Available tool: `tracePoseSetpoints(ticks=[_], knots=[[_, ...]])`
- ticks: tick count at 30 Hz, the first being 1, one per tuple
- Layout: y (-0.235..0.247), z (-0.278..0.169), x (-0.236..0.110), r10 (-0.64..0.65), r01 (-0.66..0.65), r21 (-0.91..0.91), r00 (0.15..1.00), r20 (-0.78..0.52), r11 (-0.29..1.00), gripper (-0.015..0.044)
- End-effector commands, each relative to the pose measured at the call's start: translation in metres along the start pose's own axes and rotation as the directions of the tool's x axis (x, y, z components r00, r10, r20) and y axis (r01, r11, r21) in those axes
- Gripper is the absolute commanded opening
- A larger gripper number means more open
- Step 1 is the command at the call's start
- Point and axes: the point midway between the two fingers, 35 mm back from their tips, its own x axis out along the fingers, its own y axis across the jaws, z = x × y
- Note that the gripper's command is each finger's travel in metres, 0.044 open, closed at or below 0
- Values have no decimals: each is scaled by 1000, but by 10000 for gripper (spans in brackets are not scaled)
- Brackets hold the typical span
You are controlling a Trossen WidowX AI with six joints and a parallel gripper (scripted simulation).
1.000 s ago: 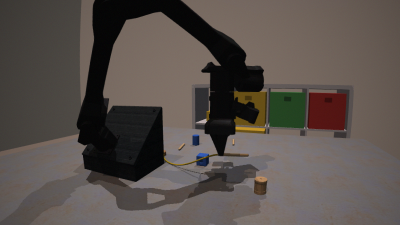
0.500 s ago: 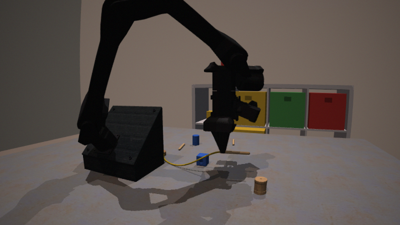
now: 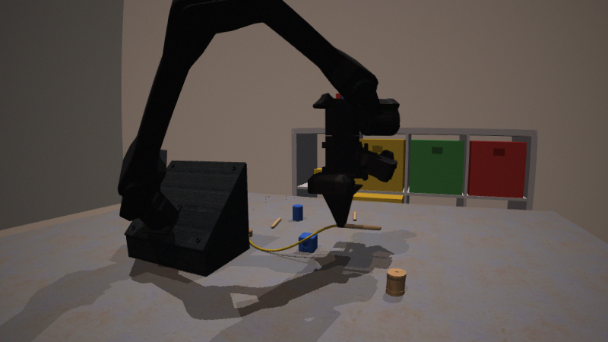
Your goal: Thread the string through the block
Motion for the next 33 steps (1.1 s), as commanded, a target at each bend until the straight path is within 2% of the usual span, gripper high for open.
tracePoseSetpoints(ticks=[1, 33], knots=[[7, 1, -2, 7, -7, 40, 1000, 1, 999, 0], [49, -2, -8, 19, -18, 301, 1000, 1, 954, 0]])
